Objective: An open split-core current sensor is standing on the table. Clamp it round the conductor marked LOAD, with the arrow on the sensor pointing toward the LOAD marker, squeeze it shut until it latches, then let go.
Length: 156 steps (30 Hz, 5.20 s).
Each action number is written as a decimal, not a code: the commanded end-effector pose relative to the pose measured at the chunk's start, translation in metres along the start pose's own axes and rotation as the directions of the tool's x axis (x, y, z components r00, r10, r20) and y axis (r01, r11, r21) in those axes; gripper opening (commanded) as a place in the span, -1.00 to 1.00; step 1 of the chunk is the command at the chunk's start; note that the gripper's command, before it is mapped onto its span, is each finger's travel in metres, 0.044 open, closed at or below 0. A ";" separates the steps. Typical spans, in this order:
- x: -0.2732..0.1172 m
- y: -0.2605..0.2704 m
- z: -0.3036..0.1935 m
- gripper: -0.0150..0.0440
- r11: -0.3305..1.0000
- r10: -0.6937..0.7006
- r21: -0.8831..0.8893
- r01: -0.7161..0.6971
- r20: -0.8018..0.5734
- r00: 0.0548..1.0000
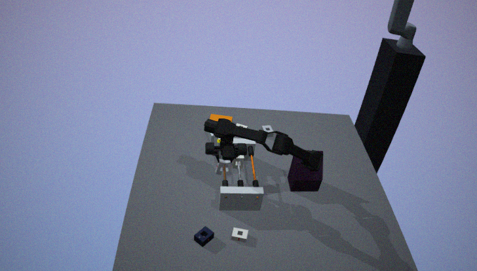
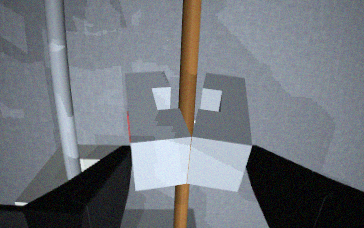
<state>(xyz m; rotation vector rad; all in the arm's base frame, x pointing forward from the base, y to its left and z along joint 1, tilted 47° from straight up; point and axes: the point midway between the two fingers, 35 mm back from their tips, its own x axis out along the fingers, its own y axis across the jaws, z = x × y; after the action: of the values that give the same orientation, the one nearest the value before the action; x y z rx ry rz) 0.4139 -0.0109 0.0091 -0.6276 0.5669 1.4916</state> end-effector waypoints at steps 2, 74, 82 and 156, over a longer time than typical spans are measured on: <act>-0.001 0.000 0.000 -0.49 1.000 0.000 0.000 0.000 0.000 1.000; 0.058 -0.001 0.004 1.00 1.000 -0.023 0.004 0.023 0.005 1.000; 0.070 -0.001 0.004 1.00 1.000 -0.023 0.004 0.023 0.005 1.000; 0.066 -0.002 0.005 -0.49 1.000 -0.026 -0.007 0.026 0.001 1.000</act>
<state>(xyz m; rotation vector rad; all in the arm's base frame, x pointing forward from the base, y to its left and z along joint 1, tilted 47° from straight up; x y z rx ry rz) 0.4158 0.0407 -0.0332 -0.6350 0.5524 1.4709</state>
